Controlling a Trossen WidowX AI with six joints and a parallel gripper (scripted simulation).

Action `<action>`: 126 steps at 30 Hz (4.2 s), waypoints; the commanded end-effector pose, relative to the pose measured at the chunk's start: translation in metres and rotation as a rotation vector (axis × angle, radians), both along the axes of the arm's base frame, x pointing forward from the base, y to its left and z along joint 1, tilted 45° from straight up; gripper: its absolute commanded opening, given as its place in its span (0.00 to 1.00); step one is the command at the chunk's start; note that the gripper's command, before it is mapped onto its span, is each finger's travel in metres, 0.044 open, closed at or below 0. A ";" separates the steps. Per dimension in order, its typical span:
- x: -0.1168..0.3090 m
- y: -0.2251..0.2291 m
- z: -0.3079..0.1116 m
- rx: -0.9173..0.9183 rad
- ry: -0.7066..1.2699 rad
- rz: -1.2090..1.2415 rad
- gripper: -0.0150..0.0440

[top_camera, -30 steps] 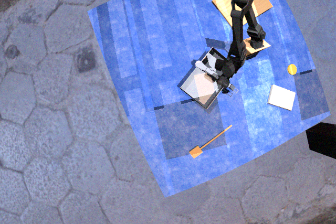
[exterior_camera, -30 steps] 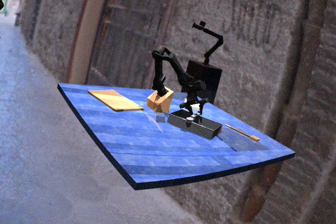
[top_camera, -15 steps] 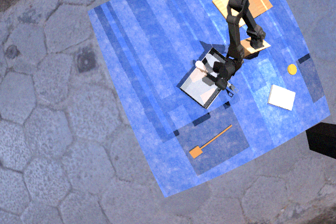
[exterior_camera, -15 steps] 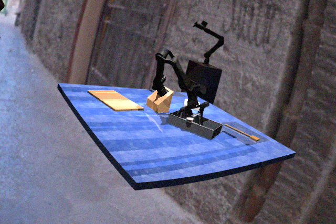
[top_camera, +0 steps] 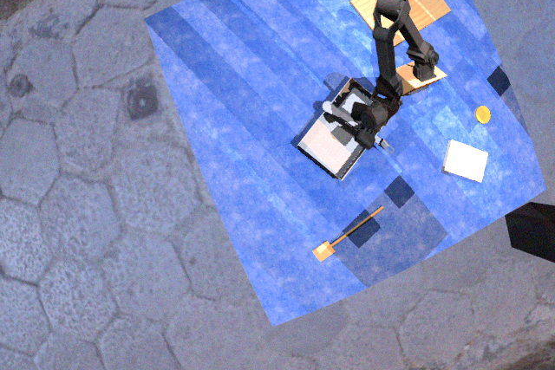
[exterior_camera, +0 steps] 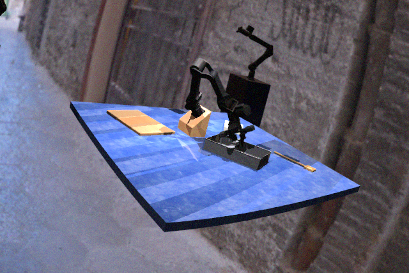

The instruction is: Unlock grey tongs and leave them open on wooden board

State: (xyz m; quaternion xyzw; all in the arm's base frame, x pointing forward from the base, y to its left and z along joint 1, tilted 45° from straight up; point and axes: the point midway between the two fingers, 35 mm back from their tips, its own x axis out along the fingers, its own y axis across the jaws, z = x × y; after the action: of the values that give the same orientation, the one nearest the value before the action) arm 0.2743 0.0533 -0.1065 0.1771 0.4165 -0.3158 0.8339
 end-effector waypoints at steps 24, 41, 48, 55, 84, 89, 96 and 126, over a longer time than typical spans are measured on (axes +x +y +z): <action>-0.004 0.055 0.056 0.008 0.001 0.005 0.00; -0.003 0.057 0.048 -0.073 0.111 -0.096 0.00; -0.003 0.058 0.046 -0.127 0.167 -0.154 0.00; -0.003 0.059 0.045 -0.186 0.218 -0.211 0.00; 0.011 0.031 0.075 -0.279 0.352 -0.238 0.00; 0.020 0.009 0.096 -0.268 0.384 -0.196 0.00; 0.029 -0.024 0.124 -0.263 0.418 -0.134 0.00; -0.009 -0.168 0.239 -0.385 0.544 0.112 0.00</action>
State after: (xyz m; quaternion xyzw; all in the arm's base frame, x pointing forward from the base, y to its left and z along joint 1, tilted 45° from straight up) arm 0.2732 -0.1050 0.1235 -0.0816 0.5642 -0.3816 0.7276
